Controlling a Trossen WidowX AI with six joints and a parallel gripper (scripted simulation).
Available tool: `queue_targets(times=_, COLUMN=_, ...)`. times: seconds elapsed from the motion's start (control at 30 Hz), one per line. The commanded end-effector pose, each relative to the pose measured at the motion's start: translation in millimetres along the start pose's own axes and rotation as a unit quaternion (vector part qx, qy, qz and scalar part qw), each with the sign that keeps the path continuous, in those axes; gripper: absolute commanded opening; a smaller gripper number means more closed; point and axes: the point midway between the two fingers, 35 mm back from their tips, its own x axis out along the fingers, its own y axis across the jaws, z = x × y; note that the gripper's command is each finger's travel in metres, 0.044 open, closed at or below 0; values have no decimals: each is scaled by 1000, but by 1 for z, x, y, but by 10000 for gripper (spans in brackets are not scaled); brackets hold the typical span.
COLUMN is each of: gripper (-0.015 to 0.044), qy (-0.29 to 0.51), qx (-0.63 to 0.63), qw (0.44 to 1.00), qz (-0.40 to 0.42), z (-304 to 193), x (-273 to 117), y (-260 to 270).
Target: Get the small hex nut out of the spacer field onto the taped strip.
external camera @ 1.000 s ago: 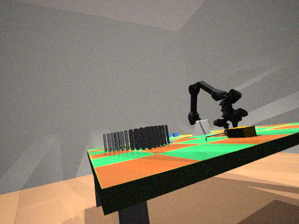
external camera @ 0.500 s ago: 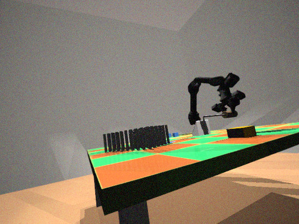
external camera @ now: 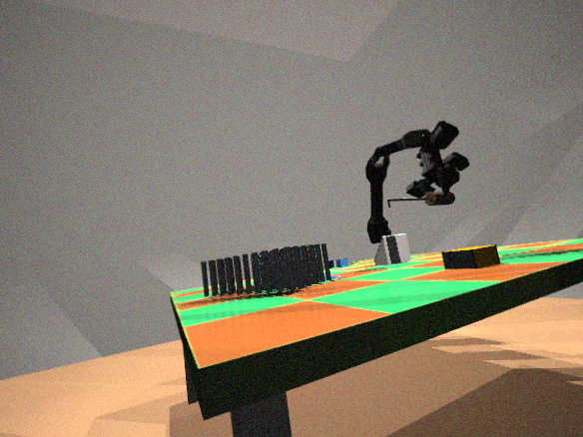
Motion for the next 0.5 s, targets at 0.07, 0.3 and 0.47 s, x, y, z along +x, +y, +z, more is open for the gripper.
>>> queue_targets(times=0.07, gripper=0, qy=-4, qx=50, qw=999, qz=-2, z=-10, x=-6, y=4)
queue_targets(times=0.3, gripper=0, qy=-13, qx=168, qw=986, qz=-5, z=-33, x=-14, y=16)
queue_targets(times=0.47, gripper=0, qy=-21, qx=252, qw=968, qz=-6, z=-48, x=-19, y=25)
